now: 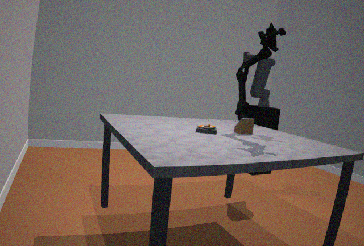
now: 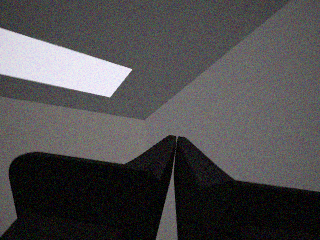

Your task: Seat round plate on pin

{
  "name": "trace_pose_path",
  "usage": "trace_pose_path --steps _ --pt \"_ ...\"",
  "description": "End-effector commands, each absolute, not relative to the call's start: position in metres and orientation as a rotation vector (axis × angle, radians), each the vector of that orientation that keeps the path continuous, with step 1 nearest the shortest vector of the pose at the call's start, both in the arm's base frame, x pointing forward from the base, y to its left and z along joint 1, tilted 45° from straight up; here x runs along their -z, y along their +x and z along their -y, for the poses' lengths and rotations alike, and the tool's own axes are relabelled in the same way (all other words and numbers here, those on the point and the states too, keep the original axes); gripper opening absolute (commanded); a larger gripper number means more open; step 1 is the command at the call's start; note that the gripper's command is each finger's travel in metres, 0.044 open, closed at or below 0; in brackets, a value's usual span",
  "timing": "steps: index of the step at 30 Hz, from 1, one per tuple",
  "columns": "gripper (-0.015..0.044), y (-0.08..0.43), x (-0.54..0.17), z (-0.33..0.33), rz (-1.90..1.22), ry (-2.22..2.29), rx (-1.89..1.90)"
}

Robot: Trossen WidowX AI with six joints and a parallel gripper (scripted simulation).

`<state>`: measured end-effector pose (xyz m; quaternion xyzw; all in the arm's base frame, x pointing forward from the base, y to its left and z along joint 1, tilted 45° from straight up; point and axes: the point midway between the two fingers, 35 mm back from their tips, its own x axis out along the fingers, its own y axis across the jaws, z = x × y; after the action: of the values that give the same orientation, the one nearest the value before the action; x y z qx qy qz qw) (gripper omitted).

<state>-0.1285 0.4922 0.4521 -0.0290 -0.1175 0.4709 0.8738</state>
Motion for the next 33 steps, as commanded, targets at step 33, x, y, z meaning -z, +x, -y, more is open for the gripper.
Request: trace_pose_path --steps 33 --pt "0.0000 0.315 -0.113 -0.346 -0.675 -0.675 -0.133"
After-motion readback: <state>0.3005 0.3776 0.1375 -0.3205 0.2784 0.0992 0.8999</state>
